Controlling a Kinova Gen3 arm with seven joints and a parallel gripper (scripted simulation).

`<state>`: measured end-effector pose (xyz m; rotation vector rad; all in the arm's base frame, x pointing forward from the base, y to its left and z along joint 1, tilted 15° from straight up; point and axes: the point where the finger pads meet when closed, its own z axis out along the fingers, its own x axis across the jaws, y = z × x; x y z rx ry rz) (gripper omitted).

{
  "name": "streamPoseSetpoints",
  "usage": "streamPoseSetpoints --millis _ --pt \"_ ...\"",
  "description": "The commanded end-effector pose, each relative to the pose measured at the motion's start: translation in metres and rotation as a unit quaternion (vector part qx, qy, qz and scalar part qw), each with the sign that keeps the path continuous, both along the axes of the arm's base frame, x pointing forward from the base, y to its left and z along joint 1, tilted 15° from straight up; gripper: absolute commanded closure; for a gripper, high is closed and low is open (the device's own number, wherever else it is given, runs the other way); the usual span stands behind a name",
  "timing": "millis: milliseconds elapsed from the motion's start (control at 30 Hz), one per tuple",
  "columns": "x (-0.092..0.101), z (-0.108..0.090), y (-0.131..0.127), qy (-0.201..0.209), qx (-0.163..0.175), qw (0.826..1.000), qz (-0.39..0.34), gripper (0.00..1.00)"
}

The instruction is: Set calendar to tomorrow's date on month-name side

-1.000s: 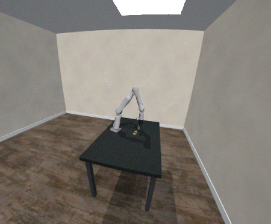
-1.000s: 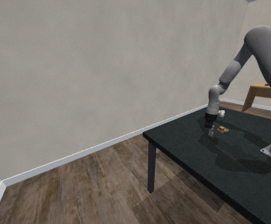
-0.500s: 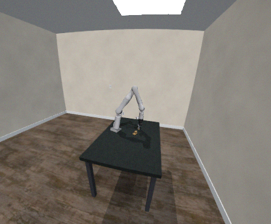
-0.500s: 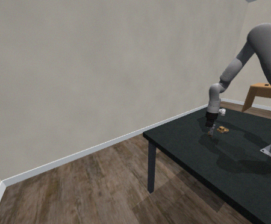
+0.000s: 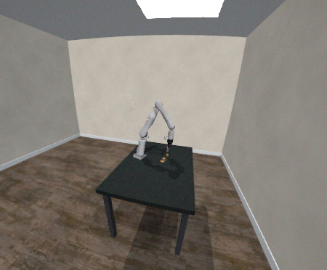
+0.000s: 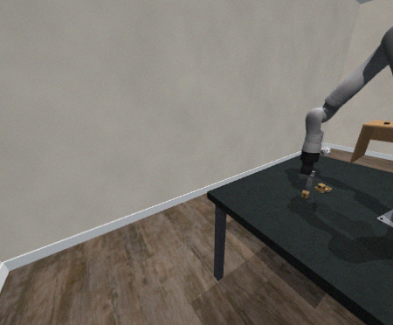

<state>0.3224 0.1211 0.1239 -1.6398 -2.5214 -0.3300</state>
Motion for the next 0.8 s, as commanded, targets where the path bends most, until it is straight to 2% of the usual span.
streamPoseSetpoints --millis 0,300,333,767 --pt "0.0061 0.0145 -0.002 -0.013 0.002 1.0 -0.002 0.13" --pt "0.0058 0.0208 -0.0036 -0.013 0.002 1.0 -0.002 0.13" --pt "0.0058 0.0208 -0.0036 -0.013 0.002 1.0 -0.002 0.0" --pt "0.0058 0.0208 -0.0036 -0.013 0.002 1.0 -0.002 0.0"
